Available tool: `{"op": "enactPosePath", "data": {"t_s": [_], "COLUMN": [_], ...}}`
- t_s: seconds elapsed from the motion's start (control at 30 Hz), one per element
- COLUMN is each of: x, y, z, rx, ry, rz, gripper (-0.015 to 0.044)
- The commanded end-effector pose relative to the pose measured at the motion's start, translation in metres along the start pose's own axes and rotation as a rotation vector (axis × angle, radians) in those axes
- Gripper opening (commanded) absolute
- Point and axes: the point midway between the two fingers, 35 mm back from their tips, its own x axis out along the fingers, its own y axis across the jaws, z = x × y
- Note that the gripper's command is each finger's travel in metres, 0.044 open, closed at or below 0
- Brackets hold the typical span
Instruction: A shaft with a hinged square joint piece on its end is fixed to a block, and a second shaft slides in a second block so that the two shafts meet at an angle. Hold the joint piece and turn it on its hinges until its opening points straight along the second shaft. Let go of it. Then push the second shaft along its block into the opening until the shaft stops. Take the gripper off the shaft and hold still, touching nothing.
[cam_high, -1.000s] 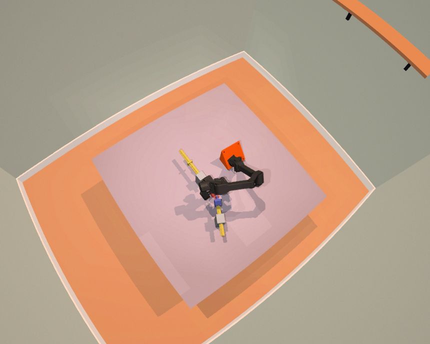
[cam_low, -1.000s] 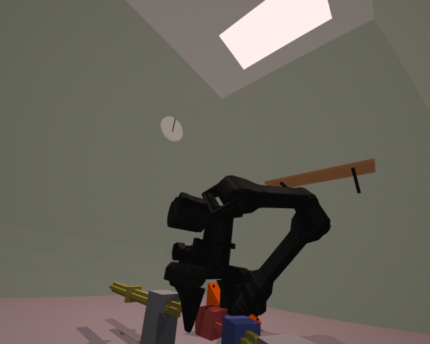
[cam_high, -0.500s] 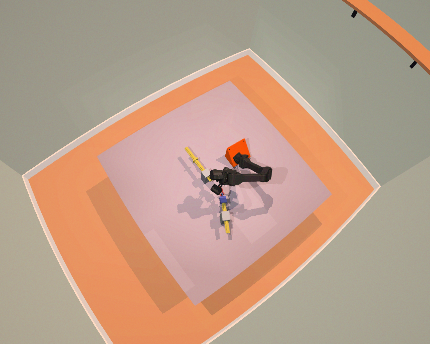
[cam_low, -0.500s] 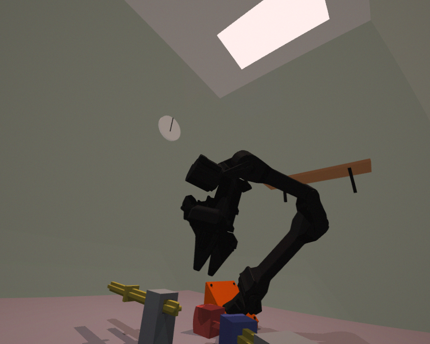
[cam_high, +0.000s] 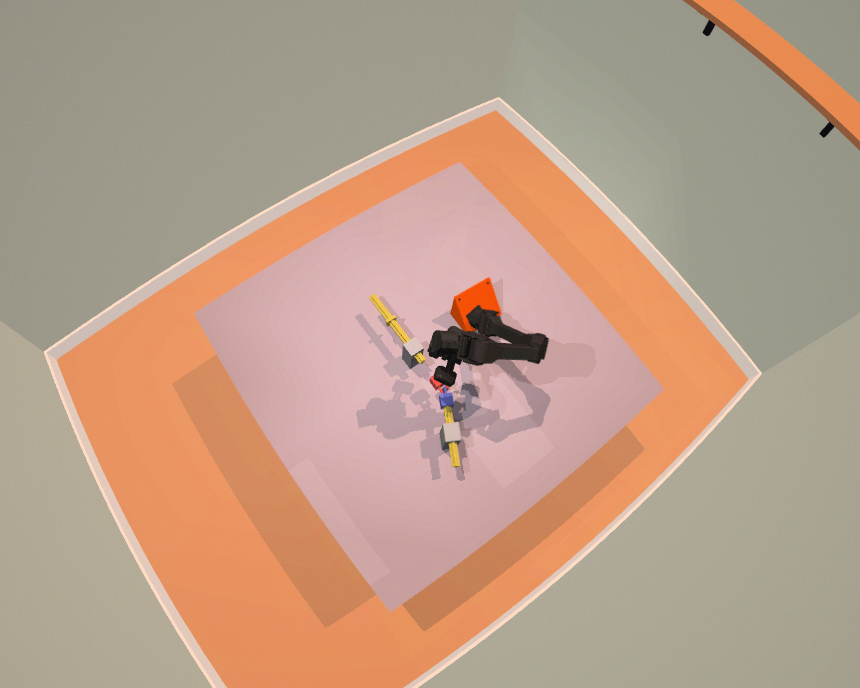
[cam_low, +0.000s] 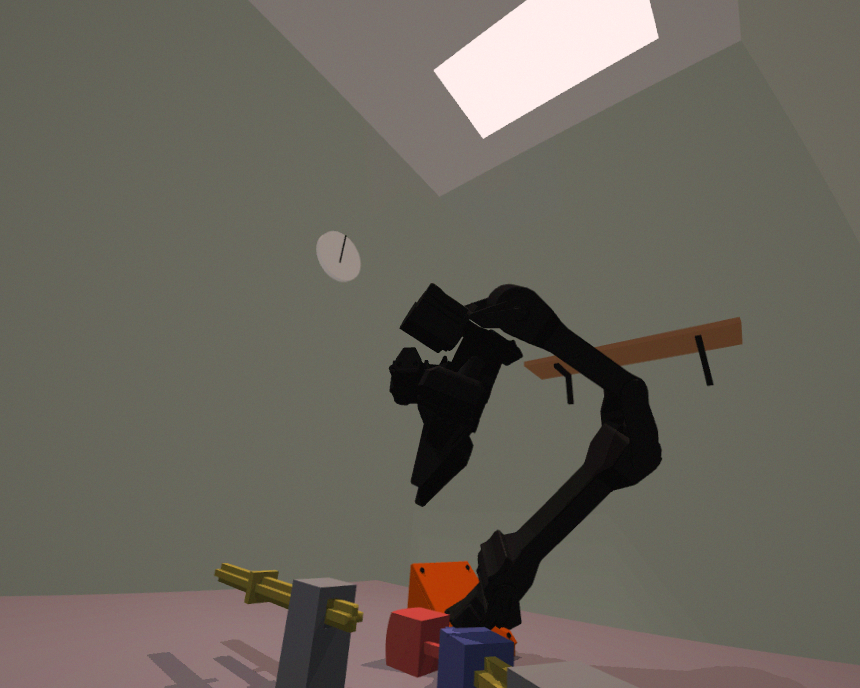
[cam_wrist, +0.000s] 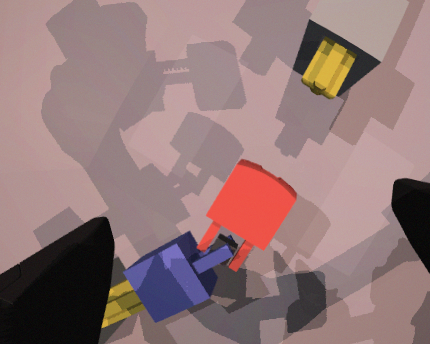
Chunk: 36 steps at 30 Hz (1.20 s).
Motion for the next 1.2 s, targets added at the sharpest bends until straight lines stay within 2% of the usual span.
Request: {"op": "enactPosePath", "data": {"t_s": [0.0,0.77,1.17], "x": [-0.001,0.104,0.107], "y": [0.001,-0.062,-0.064], "z": [0.003,0.048,0.049], "rx": [0.01,0.6,0.612], "ry": [-0.001,0.419,0.431], "rz": [0.001,-0.175,-0.18], "gripper": [0.044,0.044,0.044]}}
